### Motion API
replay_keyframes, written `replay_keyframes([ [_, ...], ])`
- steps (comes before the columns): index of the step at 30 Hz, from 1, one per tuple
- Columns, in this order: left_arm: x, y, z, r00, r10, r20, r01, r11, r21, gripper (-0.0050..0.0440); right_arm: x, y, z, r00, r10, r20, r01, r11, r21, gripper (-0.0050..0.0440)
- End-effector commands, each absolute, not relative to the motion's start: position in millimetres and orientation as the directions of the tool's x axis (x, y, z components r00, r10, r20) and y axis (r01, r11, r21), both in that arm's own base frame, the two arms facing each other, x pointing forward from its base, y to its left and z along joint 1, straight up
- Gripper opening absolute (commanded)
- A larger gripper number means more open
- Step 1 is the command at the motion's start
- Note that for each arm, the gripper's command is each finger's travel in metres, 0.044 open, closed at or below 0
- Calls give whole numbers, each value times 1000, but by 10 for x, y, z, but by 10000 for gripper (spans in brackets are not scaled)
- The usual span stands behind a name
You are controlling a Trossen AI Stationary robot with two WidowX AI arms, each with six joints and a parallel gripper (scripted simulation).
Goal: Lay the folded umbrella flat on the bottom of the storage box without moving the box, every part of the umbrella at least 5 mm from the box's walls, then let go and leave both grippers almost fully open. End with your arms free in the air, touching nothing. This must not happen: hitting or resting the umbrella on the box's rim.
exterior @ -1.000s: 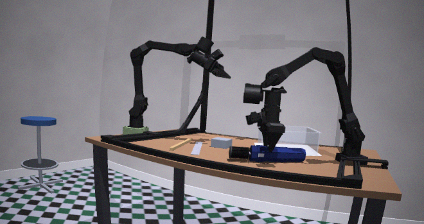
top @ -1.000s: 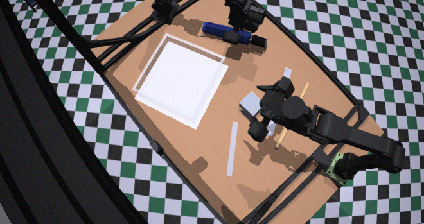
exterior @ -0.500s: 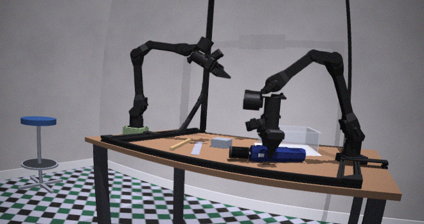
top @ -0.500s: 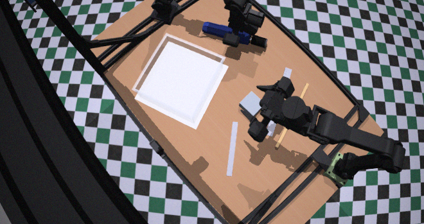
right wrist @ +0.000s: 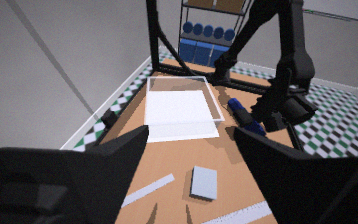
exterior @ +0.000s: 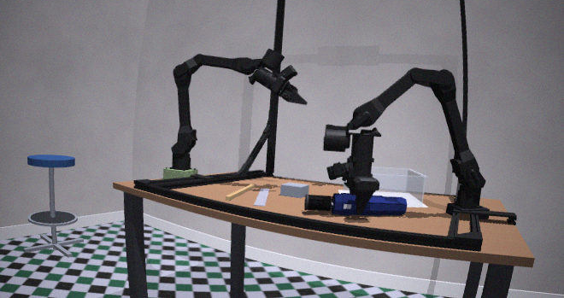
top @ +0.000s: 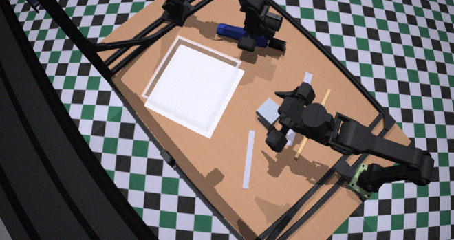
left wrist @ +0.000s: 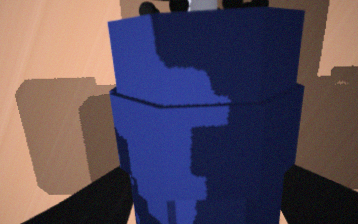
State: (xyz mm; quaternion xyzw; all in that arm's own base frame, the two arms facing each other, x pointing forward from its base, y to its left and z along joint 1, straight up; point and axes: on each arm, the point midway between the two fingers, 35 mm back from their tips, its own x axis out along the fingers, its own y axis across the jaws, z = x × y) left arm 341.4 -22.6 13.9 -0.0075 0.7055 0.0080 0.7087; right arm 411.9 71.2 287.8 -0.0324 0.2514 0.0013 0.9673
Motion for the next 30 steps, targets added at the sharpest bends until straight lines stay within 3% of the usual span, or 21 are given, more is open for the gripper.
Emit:
replay_keyframes([
  [1, 3402, -224, 119, 0, 0, -1000, -26, 1000, 0, 288, 4119, 718, 2873, 873, -10, -488, -23, 998, -61, 400],
  [16, 3402, -224, 119, 0, 0, -1000, -26, 1000, 0, 215, 4119, 718, 2873, 873, -10, -488, -23, 998, -61, 400],
  [21, 3445, -226, 312, 0, 0, -1000, -26, 1000, 0, 95, 4119, 718, 2873, 873, -10, -488, -23, 998, -61, 400],
  [23, 3445, -226, 312, 0, 0, -1000, -26, 1000, 0, 95, 4119, 718, 2873, 873, -10, -488, -23, 998, -61, 400],
  [27, 3477, -229, 540, 0, 0, -1000, -26, 1000, 0, 0, 4119, 718, 2873, 873, -10, -488, -23, 998, -61, 400],
  [30, 3489, -229, 714, 0, 0, -1000, -26, 1000, 0, 0, 4119, 718, 2873, 873, -10, -488, -23, 998, -61, 400],
])
